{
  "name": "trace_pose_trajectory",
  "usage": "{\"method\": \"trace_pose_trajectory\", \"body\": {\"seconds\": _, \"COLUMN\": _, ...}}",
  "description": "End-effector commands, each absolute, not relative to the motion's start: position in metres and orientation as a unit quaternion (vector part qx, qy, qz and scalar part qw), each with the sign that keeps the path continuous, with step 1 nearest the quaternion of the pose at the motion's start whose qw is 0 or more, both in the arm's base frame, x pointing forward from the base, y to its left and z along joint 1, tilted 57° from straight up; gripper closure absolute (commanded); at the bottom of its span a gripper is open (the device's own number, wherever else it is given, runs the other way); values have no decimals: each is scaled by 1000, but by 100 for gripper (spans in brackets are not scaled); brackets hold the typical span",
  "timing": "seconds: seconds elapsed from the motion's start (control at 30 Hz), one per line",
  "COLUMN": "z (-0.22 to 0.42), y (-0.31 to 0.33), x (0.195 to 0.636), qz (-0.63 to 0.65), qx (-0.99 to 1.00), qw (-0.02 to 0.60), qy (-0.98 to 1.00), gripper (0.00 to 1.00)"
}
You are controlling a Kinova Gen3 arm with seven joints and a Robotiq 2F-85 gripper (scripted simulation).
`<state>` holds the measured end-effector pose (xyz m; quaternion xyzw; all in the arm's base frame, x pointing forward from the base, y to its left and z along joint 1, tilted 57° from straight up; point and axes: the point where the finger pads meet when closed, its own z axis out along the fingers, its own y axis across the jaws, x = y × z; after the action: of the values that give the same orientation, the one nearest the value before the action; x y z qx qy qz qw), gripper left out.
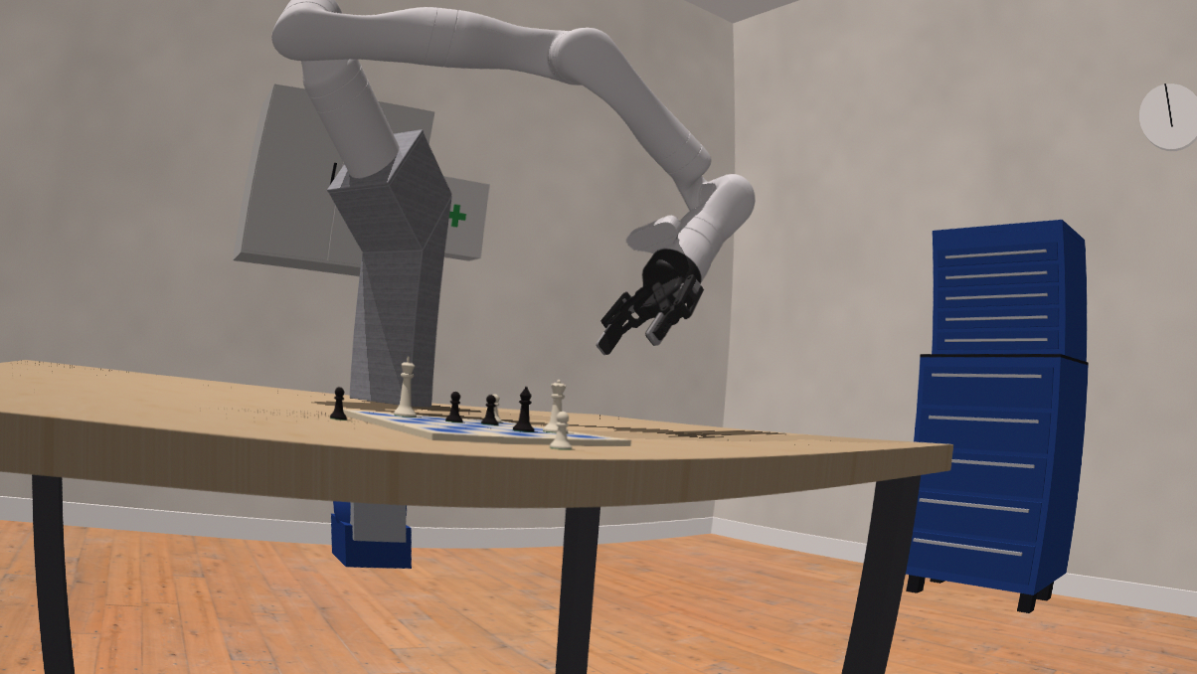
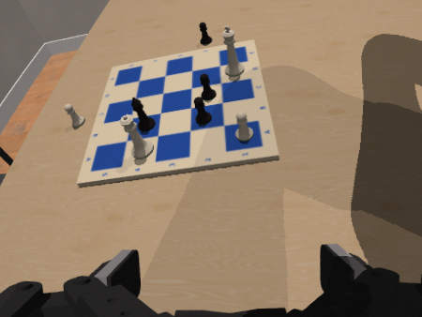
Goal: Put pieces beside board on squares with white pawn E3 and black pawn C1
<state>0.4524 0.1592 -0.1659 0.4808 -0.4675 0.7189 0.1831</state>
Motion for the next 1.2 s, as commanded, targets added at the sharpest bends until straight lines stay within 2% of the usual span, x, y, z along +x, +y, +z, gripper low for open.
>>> {"method": "trace_pose_trajectory", "body": {"seconds": 0.0, "z": -166, "y": 159, "x": 453, "qz": 719, "qx": 481, "qw": 183, "qy": -468, "gripper": 0}}
{"method": "trace_pose_trajectory", "body": {"seconds": 1.17, "z": -165, "y": 135, "x": 480, "qz": 704, "qx": 482, "qw": 226, "qy": -470, "gripper": 0}}
